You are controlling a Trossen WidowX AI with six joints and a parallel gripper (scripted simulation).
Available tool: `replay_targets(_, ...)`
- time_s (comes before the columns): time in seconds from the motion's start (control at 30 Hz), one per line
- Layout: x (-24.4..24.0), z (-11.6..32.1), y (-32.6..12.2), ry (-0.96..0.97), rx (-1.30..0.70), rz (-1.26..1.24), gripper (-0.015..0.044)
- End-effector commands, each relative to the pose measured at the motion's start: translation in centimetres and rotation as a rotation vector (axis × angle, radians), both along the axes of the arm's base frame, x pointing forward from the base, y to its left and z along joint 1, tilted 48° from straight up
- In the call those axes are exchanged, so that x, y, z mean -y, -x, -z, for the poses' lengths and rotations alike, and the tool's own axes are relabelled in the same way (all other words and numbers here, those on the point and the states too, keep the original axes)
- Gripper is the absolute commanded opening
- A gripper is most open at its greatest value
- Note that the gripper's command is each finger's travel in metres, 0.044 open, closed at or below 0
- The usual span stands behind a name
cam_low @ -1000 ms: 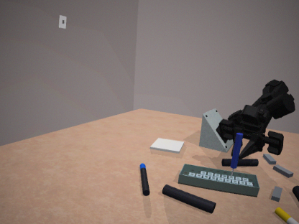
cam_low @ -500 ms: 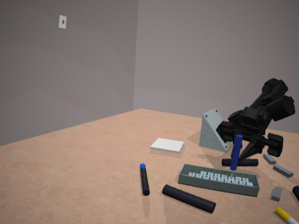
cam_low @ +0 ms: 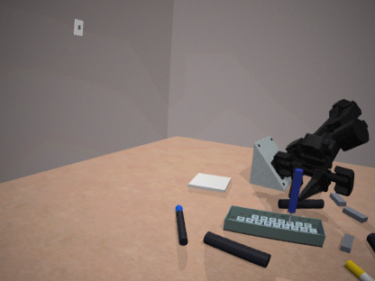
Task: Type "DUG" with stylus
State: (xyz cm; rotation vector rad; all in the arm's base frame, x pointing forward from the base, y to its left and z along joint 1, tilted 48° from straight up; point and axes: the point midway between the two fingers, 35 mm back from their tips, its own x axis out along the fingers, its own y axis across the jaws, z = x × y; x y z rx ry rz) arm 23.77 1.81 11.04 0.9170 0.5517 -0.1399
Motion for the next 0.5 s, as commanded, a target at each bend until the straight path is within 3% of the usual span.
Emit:
replay_targets(0.0,0.6,-0.6,0.0,0.006,0.0,0.002,0.0081)
replay_targets(0.47,2.6,-2.4,0.3,0.006,0.002,0.002,0.0081)
